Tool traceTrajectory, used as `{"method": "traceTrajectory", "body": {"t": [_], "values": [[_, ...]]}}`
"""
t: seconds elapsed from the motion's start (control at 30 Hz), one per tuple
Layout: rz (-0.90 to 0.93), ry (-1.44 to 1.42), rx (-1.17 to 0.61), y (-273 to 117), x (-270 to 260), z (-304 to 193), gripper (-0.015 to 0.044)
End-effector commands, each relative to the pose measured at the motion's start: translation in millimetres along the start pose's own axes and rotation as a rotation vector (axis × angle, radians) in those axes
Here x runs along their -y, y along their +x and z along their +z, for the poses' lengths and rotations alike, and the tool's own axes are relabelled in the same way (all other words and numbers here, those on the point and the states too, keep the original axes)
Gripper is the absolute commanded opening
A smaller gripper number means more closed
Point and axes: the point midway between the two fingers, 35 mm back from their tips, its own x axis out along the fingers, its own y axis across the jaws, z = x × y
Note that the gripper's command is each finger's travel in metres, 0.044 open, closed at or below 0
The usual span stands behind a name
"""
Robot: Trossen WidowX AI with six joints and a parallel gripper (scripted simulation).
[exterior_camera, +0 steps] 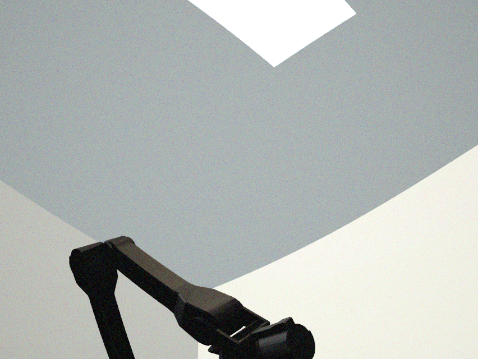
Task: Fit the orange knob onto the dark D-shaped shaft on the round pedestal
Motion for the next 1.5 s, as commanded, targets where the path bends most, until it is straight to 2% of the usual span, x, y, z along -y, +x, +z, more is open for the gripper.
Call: {"method": "traceTrajectory", "body": {"t": [0.0, 0.7, 0.97, 1.47], "values": [[-0.001, -0.034, -0.001, 0.9, 0.6, 0.3, 0.0], [-0.001, -0.034, -0.001, -2.0, 0.6, 0.1, 0.0], [-0.001, -0.236, -0.001, -0.4, 0.4, -0.2, 0.0], [-0.001, -0.244, -0.001, 2.0, 0.8, 0.5, 0.0]]}}
